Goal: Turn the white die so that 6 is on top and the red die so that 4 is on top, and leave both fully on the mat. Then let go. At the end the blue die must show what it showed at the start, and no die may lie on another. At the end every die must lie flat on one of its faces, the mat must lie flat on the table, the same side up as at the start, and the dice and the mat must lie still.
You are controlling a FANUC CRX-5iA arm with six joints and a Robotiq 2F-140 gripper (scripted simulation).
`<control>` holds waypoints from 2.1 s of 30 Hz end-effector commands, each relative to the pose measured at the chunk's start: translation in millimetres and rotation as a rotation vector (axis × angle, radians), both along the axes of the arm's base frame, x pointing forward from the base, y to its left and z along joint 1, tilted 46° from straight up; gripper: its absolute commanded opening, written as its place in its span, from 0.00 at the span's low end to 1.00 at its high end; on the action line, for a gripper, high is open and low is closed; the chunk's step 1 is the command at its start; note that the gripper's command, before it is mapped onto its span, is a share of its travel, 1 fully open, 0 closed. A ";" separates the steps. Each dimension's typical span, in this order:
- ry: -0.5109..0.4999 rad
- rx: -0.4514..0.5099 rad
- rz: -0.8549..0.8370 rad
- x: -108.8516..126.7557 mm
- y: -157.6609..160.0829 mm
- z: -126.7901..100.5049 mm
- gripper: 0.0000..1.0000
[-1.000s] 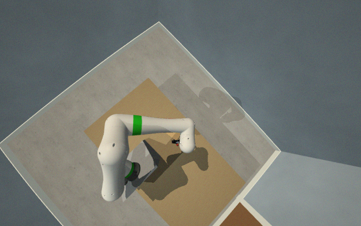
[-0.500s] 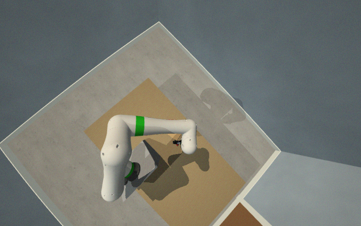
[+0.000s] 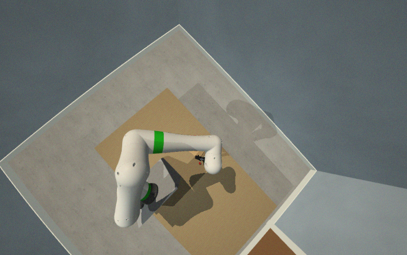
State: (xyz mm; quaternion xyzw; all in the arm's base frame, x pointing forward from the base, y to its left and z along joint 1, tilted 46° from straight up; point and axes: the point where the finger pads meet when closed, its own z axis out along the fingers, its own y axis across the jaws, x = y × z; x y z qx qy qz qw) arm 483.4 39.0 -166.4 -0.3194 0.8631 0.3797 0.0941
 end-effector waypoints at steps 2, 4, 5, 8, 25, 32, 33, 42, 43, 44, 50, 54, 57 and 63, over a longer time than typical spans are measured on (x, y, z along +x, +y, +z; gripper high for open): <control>0.139 -0.021 -0.128 0.5 2.8 -3.5 1.00; 0.194 -0.027 -0.182 0.6 4.0 -5.0 1.00; 0.209 -0.029 -0.196 0.6 4.4 -5.4 1.00; 0.282 -0.037 -0.268 0.8 6.1 -7.5 1.00; 0.641 -0.079 -0.618 1.2 14.3 -17.4 1.00; 0.790 -0.096 -0.764 1.3 17.7 -21.5 1.00; 0.801 -0.097 -0.774 1.3 18.0 -21.8 1.00; 0.917 -0.111 -0.888 1.3 20.6 -25.0 0.19; 0.917 -0.111 -0.888 1.3 20.6 -25.0 0.19; 0.917 -0.111 -0.888 1.3 20.6 -25.0 0.19; 0.917 -0.111 -0.888 1.3 20.6 -25.0 0.19; 0.917 -0.111 -0.888 1.3 20.6 -25.0 0.19; 0.917 -0.111 -0.888 1.3 20.6 -25.0 0.19; 0.917 -0.111 -0.888 1.3 20.6 -25.0 0.19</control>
